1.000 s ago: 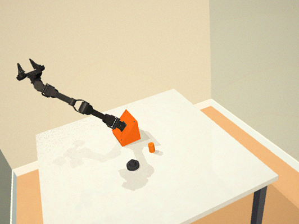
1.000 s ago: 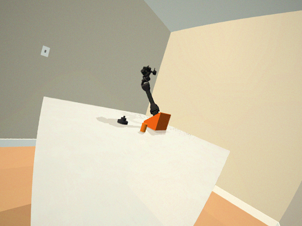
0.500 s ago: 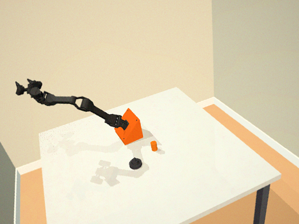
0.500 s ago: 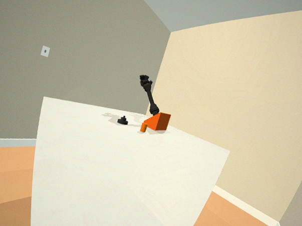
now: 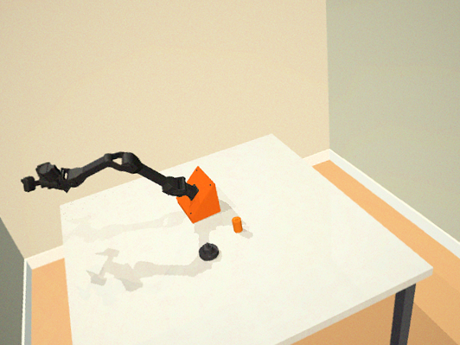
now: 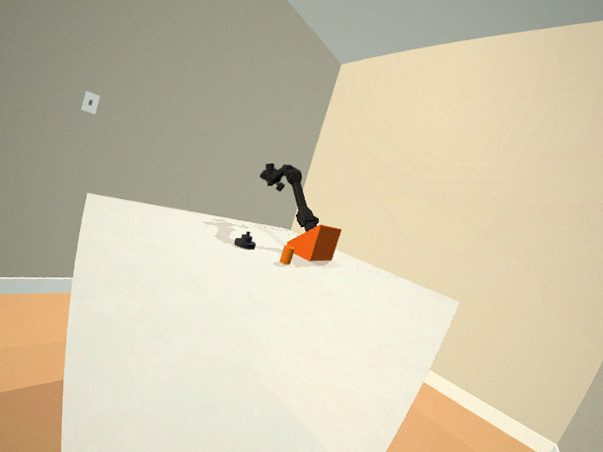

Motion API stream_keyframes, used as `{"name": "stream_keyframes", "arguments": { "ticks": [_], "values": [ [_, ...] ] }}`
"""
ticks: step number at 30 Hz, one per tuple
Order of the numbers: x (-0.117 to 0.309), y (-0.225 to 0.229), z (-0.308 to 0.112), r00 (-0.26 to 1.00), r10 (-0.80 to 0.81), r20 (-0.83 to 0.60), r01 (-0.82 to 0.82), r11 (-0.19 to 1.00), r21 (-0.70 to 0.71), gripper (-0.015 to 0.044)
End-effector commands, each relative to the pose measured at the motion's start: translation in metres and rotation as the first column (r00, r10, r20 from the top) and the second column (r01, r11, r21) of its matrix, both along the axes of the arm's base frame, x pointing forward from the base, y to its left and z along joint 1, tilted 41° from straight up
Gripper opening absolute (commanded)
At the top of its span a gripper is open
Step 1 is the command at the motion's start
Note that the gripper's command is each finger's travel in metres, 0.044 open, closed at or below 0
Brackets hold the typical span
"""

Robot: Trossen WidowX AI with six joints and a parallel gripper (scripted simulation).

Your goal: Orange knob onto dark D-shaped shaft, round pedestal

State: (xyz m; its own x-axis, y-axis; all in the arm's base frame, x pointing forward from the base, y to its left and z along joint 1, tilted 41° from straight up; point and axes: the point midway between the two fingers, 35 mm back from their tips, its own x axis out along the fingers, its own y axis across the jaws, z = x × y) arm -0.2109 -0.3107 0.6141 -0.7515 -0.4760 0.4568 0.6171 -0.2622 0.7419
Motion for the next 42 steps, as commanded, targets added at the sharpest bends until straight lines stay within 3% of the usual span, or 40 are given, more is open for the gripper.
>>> {"name": "stream_keyframes", "arguments": {
  "ticks": [1, 12, 22, 32, 42],
  "values": [
    [0.041, -0.055, -0.033, 0.986, 0.158, 0.049, -0.162, 0.981, 0.108, 0.044],
    [0.181, -0.126, -0.105, 0.851, 0.494, 0.179, -0.526, 0.8, 0.29, 0.044],
    [0.318, -0.142, -0.185, 0.696, 0.652, 0.3, -0.701, 0.524, 0.485, 0.044],
    [0.454, -0.102, -0.264, 0.518, 0.771, 0.37, -0.728, 0.171, 0.663, 0.044],
    [0.558, -0.02, -0.352, 0.386, 0.814, 0.435, -0.579, -0.154, 0.801, 0.044]
  ]
}}
